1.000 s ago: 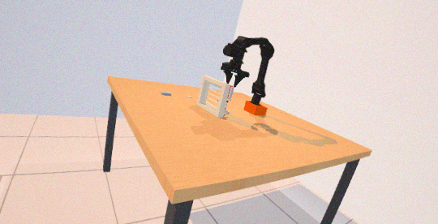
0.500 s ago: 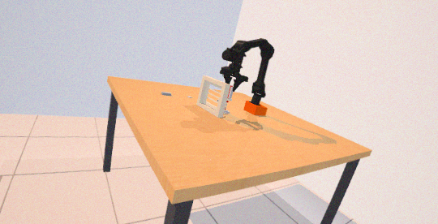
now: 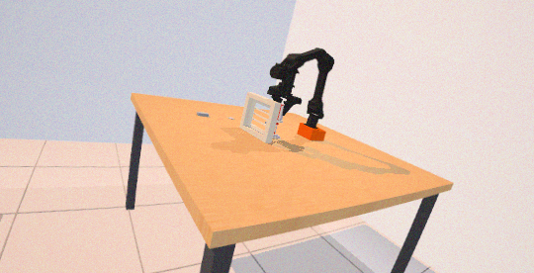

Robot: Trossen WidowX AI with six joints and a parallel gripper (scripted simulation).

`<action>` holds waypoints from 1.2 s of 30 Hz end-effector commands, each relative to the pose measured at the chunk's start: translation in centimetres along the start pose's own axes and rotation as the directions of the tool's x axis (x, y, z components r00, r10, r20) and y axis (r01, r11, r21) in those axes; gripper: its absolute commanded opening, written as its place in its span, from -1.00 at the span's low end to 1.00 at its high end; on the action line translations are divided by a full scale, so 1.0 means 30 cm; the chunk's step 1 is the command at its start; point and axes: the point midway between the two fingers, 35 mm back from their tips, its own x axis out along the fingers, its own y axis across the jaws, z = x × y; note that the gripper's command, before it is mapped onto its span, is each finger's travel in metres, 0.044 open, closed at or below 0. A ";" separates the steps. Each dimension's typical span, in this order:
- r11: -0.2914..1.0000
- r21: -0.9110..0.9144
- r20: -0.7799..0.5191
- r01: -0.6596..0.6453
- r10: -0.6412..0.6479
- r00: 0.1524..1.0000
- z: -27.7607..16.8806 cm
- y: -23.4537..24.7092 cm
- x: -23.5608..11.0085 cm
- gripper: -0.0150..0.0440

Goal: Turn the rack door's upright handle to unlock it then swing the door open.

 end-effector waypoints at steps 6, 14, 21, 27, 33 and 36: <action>1.000 0.007 -0.005 -0.005 0.005 1.000 -0.005 0.002 0.008 -0.18; 1.000 0.007 -0.005 -0.005 0.005 1.000 -0.005 0.002 0.008 -0.36; 1.000 -0.002 -0.005 -0.005 0.005 1.000 -0.005 0.002 0.008 -0.43; 0.965 -0.260 -0.005 -0.006 0.005 1.000 -0.004 0.002 0.008 -0.43; 0.848 -0.530 -0.005 -0.007 0.005 1.000 -0.004 0.002 0.009 -0.43; 0.760 -0.649 -0.005 -0.007 0.005 1.000 -0.004 0.002 0.009 -0.43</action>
